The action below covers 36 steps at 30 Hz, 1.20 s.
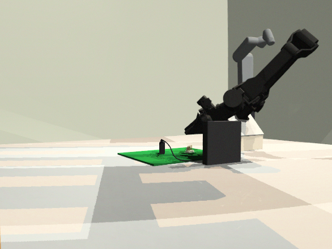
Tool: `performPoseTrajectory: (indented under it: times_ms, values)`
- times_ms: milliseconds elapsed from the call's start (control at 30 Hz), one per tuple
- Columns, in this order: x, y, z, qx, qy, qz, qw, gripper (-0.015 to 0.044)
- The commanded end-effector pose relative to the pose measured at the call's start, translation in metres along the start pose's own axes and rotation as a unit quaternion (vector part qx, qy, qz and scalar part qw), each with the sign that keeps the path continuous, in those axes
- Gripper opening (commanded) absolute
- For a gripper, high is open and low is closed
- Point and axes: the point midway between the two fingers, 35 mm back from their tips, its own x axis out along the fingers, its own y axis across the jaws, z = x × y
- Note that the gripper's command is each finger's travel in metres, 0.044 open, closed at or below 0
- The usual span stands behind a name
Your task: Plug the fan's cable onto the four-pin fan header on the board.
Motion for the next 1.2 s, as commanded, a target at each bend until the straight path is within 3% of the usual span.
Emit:
performPoseTrajectory:
  times_ms: [0, 600, 1167]
  values:
    - [0.007, -0.002, -0.002, -0.023, 0.036, -0.019, 0.999, 0.0205]
    - [0.023, -0.011, -0.006, -0.082, 0.213, -0.068, 0.971, 0.0205]
    - [0.019, -0.01, 0.003, -0.074, 0.373, -0.037, 0.924, 0.0205]
